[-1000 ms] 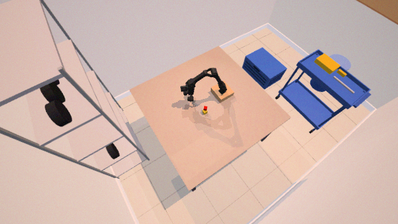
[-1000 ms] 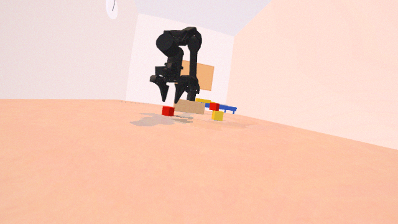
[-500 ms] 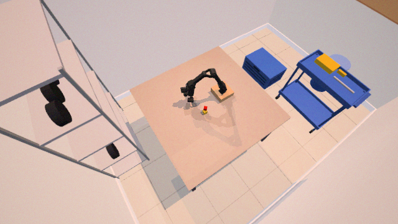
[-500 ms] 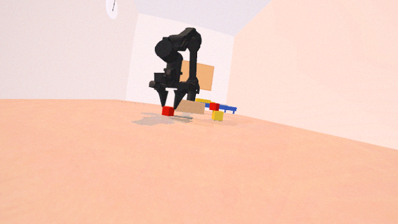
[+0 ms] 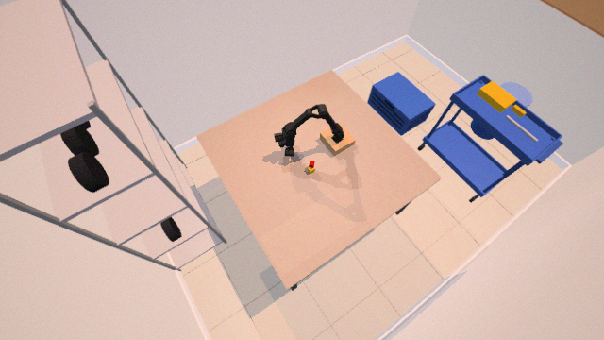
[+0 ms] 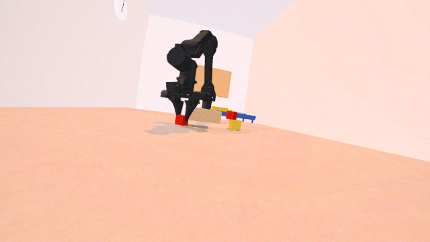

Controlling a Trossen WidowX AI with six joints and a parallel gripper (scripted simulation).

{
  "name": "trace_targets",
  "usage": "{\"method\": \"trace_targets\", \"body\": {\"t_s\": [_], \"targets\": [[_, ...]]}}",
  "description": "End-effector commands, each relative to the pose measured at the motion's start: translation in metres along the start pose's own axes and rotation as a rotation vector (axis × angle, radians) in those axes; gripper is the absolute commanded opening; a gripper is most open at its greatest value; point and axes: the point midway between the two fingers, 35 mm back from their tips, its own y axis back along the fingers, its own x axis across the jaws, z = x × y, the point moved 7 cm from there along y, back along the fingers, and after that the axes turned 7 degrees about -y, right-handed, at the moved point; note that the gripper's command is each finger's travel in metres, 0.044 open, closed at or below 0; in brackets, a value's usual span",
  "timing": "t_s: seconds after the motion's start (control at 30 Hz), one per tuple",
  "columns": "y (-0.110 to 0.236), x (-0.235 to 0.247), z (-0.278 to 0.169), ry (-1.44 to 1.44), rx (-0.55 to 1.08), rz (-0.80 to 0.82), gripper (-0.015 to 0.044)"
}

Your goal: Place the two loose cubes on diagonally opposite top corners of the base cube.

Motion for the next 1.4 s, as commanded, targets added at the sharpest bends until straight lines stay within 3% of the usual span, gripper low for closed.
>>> {"method": "trace_targets", "body": {"t_s": [0.0,1.1,1.37], "targets": [[0.004,0.0,0.001,-0.003,-0.002,-0.003,0.0105],[0.107,0.001,0.001,-0.003,-0.002,-0.003,0.0105],[0.109,0.003,-0.001,0.008,-0.003,-0.003,0.0105]]}}
